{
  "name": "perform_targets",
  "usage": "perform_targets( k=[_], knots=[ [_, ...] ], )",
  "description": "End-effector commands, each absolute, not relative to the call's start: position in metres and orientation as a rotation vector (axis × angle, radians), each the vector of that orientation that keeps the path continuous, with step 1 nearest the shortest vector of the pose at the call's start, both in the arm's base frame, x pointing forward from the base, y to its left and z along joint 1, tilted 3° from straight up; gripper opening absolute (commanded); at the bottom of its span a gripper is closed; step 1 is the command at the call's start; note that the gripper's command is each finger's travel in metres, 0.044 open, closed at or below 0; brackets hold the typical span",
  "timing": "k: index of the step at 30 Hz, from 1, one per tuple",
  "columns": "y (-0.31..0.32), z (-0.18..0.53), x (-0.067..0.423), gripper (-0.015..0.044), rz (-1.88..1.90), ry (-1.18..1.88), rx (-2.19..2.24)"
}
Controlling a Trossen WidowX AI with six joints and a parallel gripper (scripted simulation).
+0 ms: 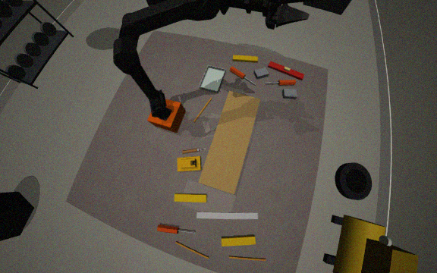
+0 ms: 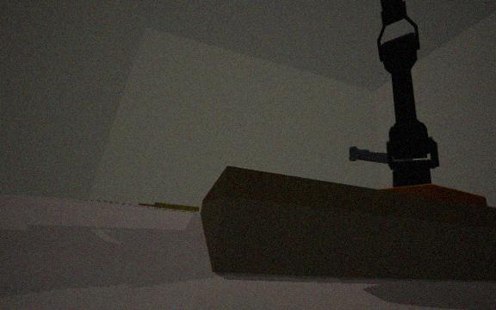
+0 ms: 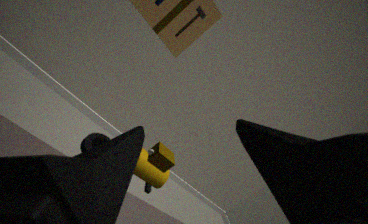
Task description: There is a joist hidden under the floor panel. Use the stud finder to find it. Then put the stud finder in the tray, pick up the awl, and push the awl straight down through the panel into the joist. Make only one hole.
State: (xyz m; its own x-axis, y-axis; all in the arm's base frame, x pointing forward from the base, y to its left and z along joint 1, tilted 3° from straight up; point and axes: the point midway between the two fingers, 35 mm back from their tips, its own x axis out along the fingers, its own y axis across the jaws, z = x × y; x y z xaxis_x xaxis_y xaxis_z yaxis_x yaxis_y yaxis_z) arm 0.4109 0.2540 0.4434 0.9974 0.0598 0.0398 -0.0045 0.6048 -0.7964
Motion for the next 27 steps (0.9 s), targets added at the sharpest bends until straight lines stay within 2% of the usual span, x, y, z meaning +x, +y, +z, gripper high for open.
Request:
perform_targets(
  k=[1, 2, 9, 15, 21, 27],
  knots=[
    [0.252, 0.442, 0.413, 0.0426, 0.037, -0.060, -0.925],
    [0.247, 0.437, 0.417, 0.0440, 0.037, -0.046, -0.939],
    [0.168, 0.362, 0.468, 0.0440, 0.046, 0.171, -1.084],
    [0.086, 0.293, 0.487, 0.0440, 0.077, 0.390, -1.144],
    [0.004, 0.223, 0.479, 0.0440, 0.133, 0.625, -1.142],
    [-0.071, 0.154, 0.444, 0.0440, 0.215, 0.861, -1.069]
  ],
)
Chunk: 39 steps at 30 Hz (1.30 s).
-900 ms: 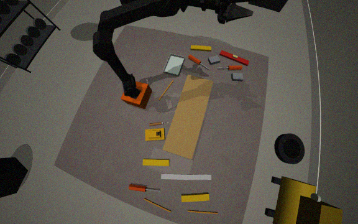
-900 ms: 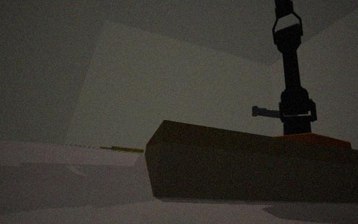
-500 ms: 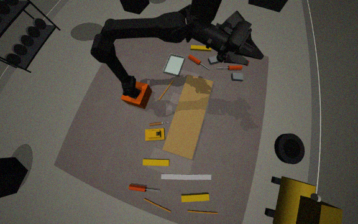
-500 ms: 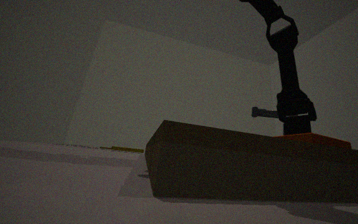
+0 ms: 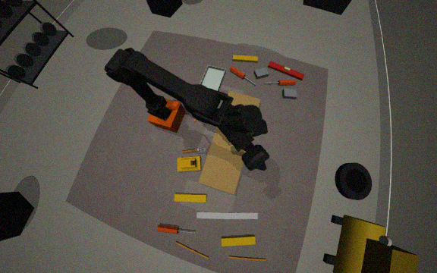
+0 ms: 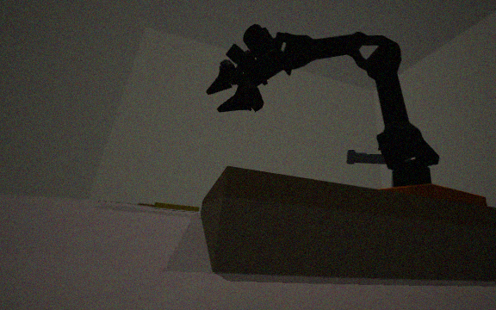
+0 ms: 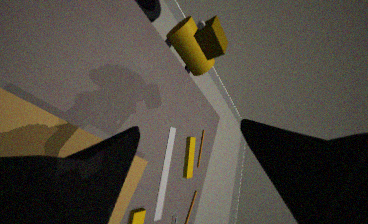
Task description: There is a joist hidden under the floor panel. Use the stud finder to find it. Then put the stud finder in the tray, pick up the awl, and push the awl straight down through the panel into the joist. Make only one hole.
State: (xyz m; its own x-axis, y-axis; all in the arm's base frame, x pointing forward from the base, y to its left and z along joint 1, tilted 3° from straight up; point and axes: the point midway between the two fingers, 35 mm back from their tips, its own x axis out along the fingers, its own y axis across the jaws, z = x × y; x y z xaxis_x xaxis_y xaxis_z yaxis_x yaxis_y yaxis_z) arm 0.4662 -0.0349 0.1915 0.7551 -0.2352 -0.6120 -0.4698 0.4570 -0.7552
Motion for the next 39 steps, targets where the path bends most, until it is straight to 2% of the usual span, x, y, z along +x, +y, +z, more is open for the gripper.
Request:
perform_targets(
  k=[1, 10, 17, 39],
  knots=[
    [-0.082, 0.143, 0.435, 0.0440, 0.229, 0.899, -1.048],
    [-0.158, 0.053, 0.329, 0.0440, 0.348, 1.190, -0.751],
    [-0.167, 0.007, 0.239, 0.0440, 0.440, 1.297, -0.398],
    [-0.170, 0.002, 0.221, 0.0440, 0.447, 1.301, -0.363]
  ],
)
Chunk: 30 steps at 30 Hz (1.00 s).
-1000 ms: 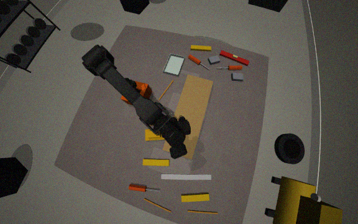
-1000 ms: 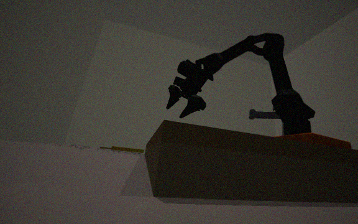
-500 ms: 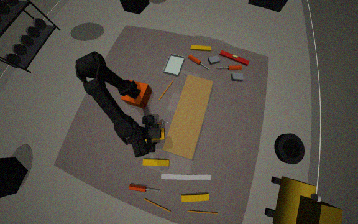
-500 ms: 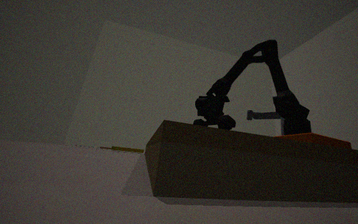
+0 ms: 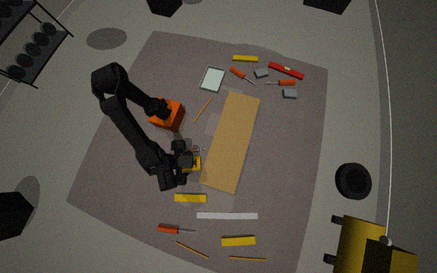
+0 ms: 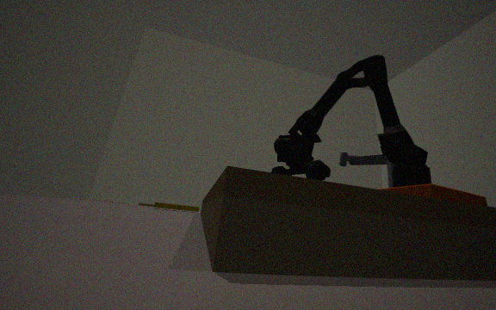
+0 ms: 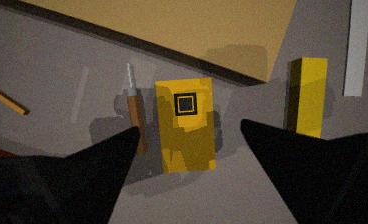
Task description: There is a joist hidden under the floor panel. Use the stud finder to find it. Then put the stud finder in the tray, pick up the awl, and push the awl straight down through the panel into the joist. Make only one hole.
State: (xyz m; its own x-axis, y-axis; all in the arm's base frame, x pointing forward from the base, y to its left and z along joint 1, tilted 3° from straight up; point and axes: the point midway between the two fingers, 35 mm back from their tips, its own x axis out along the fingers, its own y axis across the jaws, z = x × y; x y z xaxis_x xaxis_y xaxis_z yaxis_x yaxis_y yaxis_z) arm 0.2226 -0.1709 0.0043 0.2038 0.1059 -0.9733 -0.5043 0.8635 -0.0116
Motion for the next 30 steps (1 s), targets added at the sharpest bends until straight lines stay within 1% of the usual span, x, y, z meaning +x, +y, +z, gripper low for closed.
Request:
perform_targets(
  k=[1, 30],
  knots=[
    [-0.170, 0.000, 0.221, 0.0440, 0.447, 1.301, -0.363],
    [-0.171, -0.046, 0.219, 0.0440, 0.447, 1.302, -0.362]
  ],
)
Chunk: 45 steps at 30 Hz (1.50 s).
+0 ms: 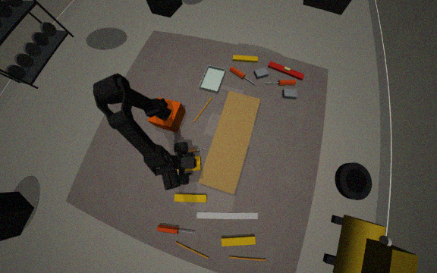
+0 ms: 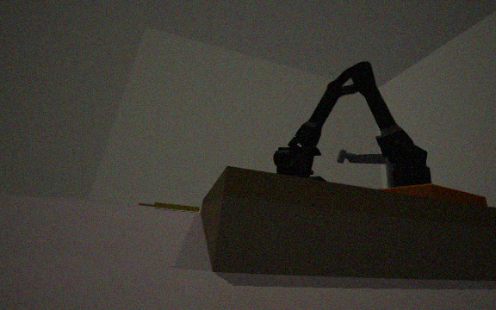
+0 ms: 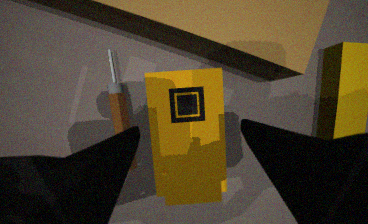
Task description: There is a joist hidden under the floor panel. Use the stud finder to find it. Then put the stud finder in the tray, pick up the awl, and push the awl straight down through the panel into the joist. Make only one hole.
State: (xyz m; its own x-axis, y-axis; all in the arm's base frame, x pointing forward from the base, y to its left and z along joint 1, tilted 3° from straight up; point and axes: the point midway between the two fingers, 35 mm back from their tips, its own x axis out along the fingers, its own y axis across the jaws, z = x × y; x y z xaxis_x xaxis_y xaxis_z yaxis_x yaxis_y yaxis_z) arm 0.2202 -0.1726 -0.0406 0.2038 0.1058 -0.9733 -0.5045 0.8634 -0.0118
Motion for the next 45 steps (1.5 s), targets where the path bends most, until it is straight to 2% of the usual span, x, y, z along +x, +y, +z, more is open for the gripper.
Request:
perform_targets(
  k=[1, 5, 31, 37, 45],
  knots=[
    [-0.171, -0.046, 0.219, 0.0440, 0.447, 1.302, -0.362],
    [-0.171, -0.046, 0.219, 0.0335, 0.447, 1.302, -0.362],
    [-0.171, -0.046, 0.219, 0.0162, 0.447, 1.302, -0.362],
    [-0.173, -0.025, 0.222, 0.0004, 0.447, 1.301, -0.363],
    [-0.172, 0.031, 0.225, 0.0000, 0.446, 1.301, -0.363]
  ],
)
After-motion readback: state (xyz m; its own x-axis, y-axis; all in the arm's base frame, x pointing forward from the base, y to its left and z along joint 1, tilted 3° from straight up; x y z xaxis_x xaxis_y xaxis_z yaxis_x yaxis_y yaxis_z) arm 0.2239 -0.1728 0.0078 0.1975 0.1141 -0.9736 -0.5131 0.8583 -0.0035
